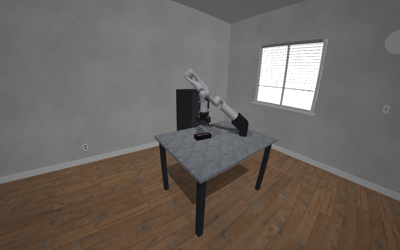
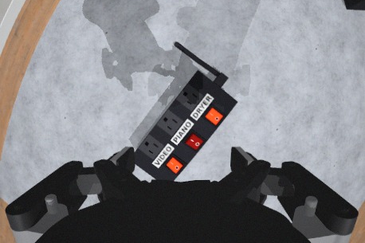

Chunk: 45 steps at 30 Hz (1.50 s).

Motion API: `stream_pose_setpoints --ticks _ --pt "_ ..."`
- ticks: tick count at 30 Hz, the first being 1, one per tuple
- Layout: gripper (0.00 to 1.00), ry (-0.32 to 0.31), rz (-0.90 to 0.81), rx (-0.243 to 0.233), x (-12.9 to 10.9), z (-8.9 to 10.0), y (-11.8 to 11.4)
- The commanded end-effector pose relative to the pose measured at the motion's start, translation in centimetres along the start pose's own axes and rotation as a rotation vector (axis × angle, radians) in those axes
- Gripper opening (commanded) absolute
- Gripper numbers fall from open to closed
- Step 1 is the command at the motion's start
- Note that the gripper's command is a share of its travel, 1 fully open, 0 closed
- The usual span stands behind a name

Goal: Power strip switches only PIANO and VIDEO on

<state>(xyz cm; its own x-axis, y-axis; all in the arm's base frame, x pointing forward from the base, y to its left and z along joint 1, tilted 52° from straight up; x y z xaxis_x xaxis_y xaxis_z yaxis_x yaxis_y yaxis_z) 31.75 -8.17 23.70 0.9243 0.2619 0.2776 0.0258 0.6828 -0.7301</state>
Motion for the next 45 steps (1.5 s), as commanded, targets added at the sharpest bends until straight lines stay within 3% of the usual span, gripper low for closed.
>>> stream_pose_setpoints --ticks 1,10,24,45 --pt "1.00 0.004 -0.062 -0.011 0.0 -0.4 0.1" --pt "1.00 0.004 -0.325 -0.011 0.4 -1.5 0.6" --pt "1.00 0.006 -0.565 -0.011 0.6 -2.5 1.0" --pt "1.00 0.008 -0.662 -0.011 0.7 -2.9 1.1"
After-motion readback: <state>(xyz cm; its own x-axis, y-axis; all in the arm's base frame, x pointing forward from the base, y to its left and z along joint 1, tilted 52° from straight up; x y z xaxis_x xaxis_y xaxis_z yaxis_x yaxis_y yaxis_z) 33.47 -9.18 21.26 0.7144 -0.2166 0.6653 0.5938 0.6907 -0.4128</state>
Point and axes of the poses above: the point where the finger pads meet when closed, its own z axis back along the fingers, its own y axis across the jaws, x = y × z, the point moved 2 cm from there along z, back along the fingers, and after that the axes turned 10 degrees about -z, right-handed, at the moved point
